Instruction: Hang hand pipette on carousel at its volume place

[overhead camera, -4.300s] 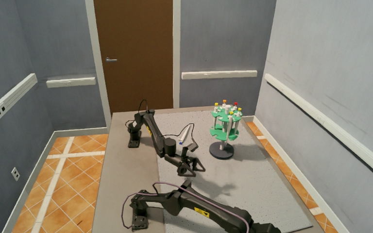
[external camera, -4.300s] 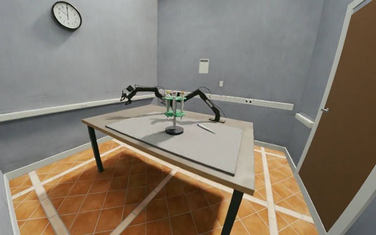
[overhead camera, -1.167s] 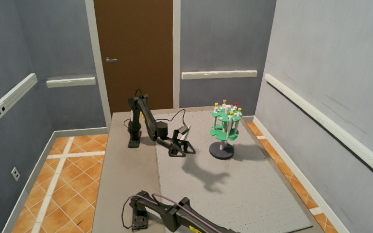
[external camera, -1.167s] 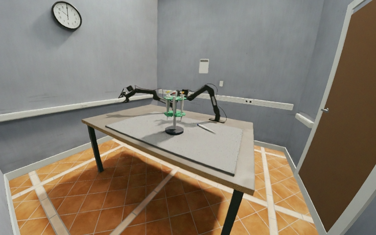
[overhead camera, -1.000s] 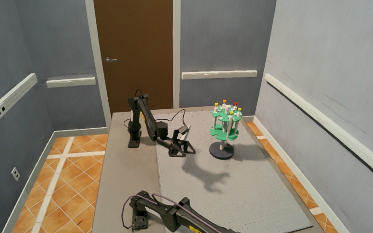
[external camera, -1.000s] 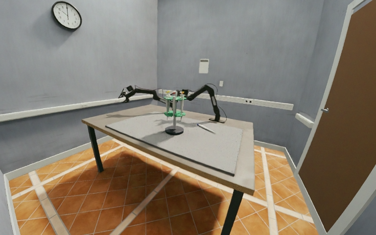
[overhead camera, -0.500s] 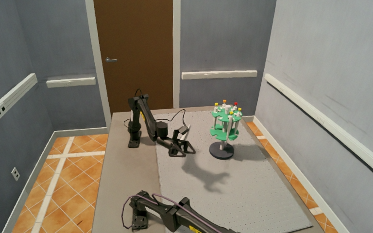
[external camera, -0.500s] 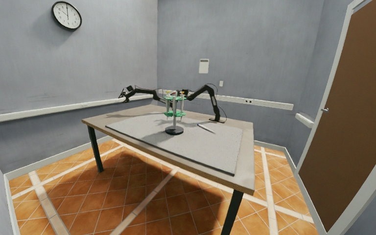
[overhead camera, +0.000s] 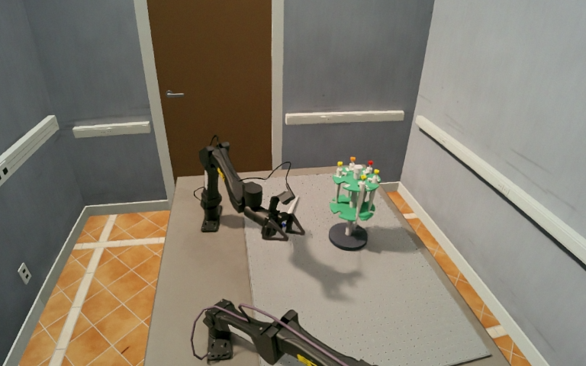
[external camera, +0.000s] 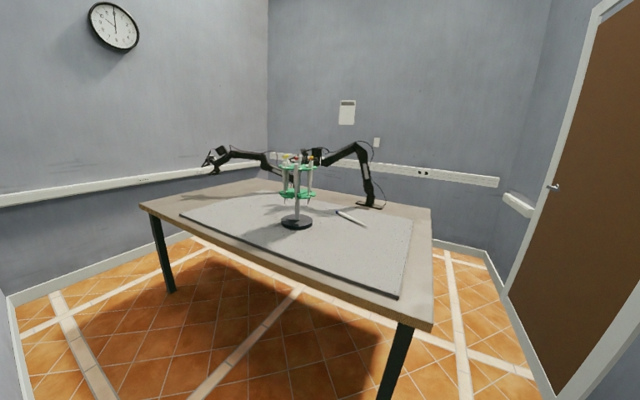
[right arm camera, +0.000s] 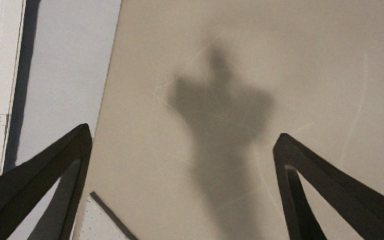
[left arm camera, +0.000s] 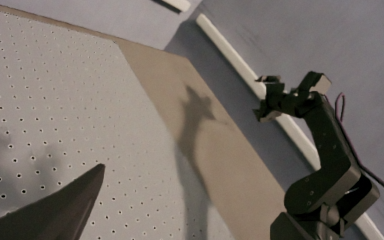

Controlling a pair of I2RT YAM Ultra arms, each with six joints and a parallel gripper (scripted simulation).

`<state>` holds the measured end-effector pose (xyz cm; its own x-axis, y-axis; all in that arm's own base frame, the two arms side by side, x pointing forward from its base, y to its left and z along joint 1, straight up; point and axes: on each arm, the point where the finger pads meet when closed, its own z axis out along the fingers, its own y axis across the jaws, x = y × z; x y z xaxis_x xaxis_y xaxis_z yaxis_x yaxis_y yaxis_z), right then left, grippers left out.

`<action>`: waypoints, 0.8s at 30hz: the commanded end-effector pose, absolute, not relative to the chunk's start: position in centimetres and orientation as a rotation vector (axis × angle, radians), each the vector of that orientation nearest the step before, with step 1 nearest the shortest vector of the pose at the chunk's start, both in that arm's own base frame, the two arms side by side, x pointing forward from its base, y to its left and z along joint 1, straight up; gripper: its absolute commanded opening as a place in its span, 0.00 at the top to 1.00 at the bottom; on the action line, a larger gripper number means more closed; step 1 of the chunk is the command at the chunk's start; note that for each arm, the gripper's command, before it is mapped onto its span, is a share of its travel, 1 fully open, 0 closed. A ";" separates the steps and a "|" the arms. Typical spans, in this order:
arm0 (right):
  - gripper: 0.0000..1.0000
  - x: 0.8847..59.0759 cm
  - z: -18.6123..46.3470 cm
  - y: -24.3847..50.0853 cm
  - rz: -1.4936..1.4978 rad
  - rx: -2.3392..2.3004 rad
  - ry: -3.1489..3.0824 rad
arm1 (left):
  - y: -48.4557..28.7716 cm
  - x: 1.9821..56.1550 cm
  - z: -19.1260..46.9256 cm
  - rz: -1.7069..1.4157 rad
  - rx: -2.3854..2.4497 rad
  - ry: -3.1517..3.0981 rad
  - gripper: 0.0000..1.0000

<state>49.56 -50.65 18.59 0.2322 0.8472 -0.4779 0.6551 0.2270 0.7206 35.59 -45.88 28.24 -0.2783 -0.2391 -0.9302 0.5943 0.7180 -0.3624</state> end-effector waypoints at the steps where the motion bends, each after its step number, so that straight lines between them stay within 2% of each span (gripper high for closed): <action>1: 0.00 49.6 20.8 -51.1 0.261 1.593 1.676 | -44.8 33.8 33.0 -0.790 0.395 1.706 0.00; 7: 0.00 49.6 20.8 -51.1 0.261 1.593 1.676 | -42.5 32.5 34.4 -0.715 0.511 1.791 0.00; 8: 0.00 49.6 20.8 -51.1 0.261 1.593 1.676 | -42.7 32.5 32.9 -0.681 0.555 1.841 0.00; 10: 0.00 49.6 20.8 -51.1 0.261 1.593 1.676 | -41.7 30.3 35.3 -0.713 0.559 1.807 0.00; 15: 0.00 49.6 20.8 -51.1 0.261 1.593 1.676 | -42.1 30.9 33.6 -0.690 0.568 1.839 0.00; 17: 0.00 49.6 20.8 -51.1 0.261 1.593 1.676 | -39.9 30.1 35.8 -0.668 0.606 1.851 0.00; 24: 0.00 49.6 20.8 -51.1 0.261 1.593 1.676 | -37.7 27.1 36.8 -0.646 0.691 1.889 0.00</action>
<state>49.56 -50.65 18.59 0.2322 0.8472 -0.4779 0.6551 0.2270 0.7206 28.76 -39.09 35.39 -0.3446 0.1251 -0.9304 0.6864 0.7097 -0.1588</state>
